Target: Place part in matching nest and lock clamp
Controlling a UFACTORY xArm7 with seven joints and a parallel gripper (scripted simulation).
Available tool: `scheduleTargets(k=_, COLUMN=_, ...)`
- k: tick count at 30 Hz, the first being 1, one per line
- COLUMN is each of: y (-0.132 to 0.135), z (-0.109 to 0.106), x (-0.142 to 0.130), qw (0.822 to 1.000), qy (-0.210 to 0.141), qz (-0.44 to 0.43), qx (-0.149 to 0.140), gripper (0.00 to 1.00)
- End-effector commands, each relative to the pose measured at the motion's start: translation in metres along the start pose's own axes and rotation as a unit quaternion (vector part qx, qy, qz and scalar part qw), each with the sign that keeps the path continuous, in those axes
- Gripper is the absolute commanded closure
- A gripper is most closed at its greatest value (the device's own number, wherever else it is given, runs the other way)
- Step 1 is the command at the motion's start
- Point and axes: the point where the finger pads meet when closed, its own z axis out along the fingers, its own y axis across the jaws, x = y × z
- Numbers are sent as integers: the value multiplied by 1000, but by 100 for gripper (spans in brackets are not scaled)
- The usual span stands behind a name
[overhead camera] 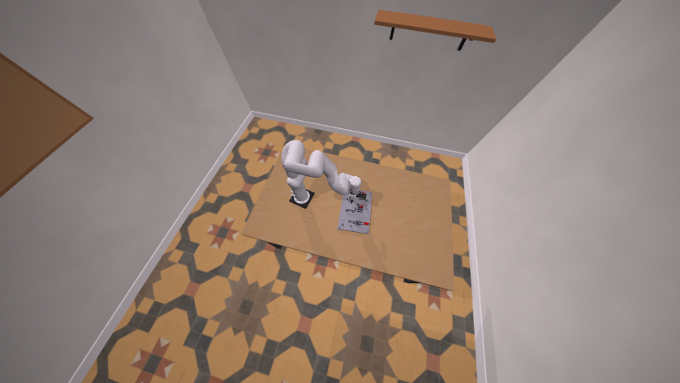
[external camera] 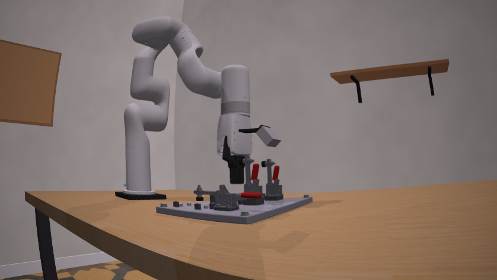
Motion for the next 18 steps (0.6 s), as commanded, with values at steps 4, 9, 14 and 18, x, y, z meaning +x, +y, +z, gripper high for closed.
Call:
scheduleTargets(k=4, y=0, z=-1, x=1, qw=1000, qy=1, qz=0, qx=0, gripper=100)
scheduleTargets(k=9, y=0, z=-1, x=1, qw=1000, qy=1, qz=0, qx=0, gripper=100)
scheduleTargets(k=14, y=0, z=-2, x=1, qw=1000, qy=1, qz=0, qx=0, gripper=53)
scheduleTargets(k=18, y=0, z=-15, x=1, qw=1000, qy=1, qz=0, qx=0, gripper=53)
